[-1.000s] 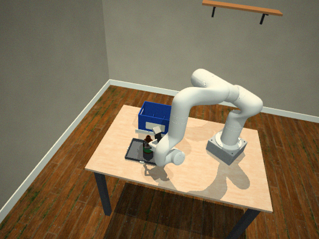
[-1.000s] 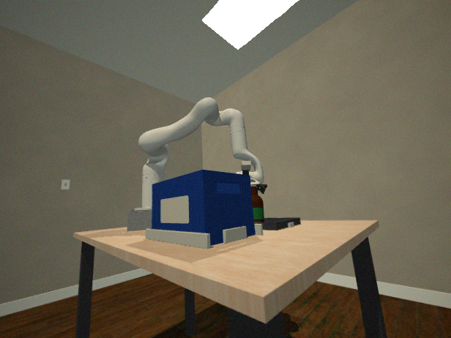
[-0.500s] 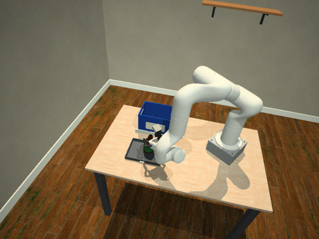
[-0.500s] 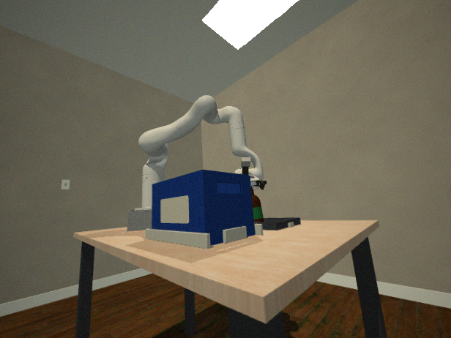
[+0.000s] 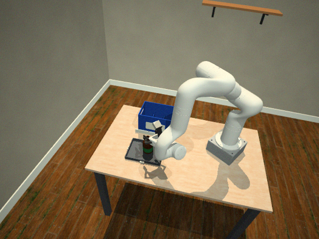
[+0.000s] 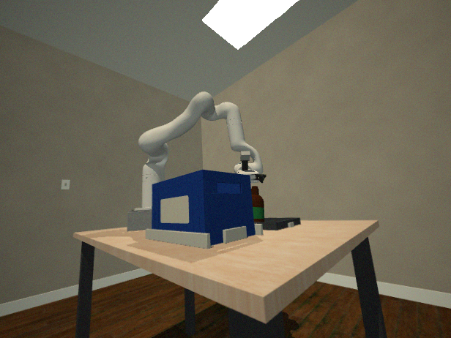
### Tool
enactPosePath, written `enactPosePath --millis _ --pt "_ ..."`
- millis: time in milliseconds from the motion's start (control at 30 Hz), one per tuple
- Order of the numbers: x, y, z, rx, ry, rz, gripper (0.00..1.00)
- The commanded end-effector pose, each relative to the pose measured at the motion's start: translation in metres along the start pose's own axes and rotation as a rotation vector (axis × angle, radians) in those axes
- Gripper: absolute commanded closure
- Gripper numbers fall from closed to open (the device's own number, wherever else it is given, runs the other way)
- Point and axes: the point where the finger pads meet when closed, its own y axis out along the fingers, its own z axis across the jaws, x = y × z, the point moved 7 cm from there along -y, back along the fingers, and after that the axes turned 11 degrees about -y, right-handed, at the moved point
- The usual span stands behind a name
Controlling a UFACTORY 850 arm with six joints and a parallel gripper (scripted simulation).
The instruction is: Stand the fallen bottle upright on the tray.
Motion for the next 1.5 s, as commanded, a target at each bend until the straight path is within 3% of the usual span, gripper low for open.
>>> enactPosePath --millis 0,667,1233,1267,1467 --pt "-0.01 -0.004 0.001 0.0 0.002 0.001 0.0" --pt "-0.041 -0.015 0.007 0.0 0.002 0.001 0.0" --pt "-0.046 -0.017 0.008 0.0 0.002 0.001 0.0" --pt "-0.046 -0.017 0.008 0.0 0.002 0.001 1.0" --pt "-0.046 -0.017 0.008 0.0 0.002 0.001 1.0"
